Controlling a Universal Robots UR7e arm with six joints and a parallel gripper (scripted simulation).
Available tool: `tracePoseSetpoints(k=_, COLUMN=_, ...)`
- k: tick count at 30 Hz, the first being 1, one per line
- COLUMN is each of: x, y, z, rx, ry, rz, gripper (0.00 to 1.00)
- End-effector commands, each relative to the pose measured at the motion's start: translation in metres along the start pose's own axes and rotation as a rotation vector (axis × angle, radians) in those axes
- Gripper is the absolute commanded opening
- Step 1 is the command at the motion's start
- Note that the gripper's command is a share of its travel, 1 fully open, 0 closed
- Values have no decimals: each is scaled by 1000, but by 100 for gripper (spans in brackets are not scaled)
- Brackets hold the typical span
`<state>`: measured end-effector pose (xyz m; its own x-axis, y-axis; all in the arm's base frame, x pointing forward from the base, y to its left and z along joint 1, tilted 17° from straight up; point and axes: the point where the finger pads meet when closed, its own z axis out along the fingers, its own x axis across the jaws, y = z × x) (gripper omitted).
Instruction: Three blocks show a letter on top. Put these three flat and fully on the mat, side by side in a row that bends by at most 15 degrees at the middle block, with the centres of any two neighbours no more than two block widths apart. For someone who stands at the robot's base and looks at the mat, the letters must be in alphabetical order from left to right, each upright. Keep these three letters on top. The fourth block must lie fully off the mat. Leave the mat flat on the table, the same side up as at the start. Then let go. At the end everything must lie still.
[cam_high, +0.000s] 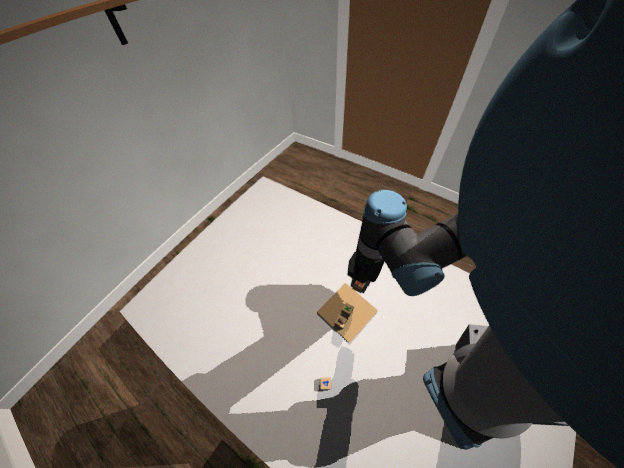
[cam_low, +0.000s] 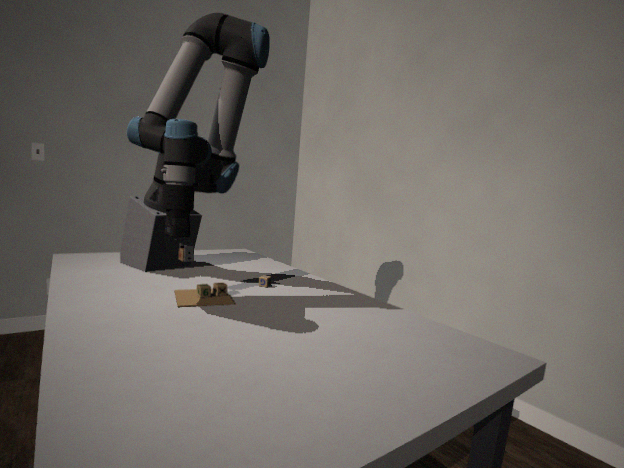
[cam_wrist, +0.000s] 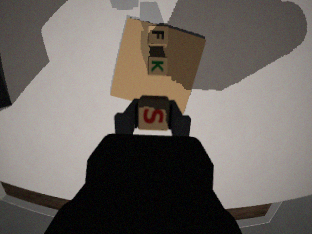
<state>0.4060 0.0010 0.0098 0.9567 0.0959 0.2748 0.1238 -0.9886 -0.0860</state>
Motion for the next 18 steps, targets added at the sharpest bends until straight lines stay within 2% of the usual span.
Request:
tracePoseSetpoints(k=1, x=0, y=0, z=0, rx=-1, ry=1, rz=-1, gripper=57)
tracePoseSetpoints(k=13, x=0, y=0, z=14, rx=-1, ry=0, rz=-1, gripper=57)
tracePoseSetpoints(k=18, x=1, y=0, z=28, rx=-1, ry=0, rz=-1, gripper=57)
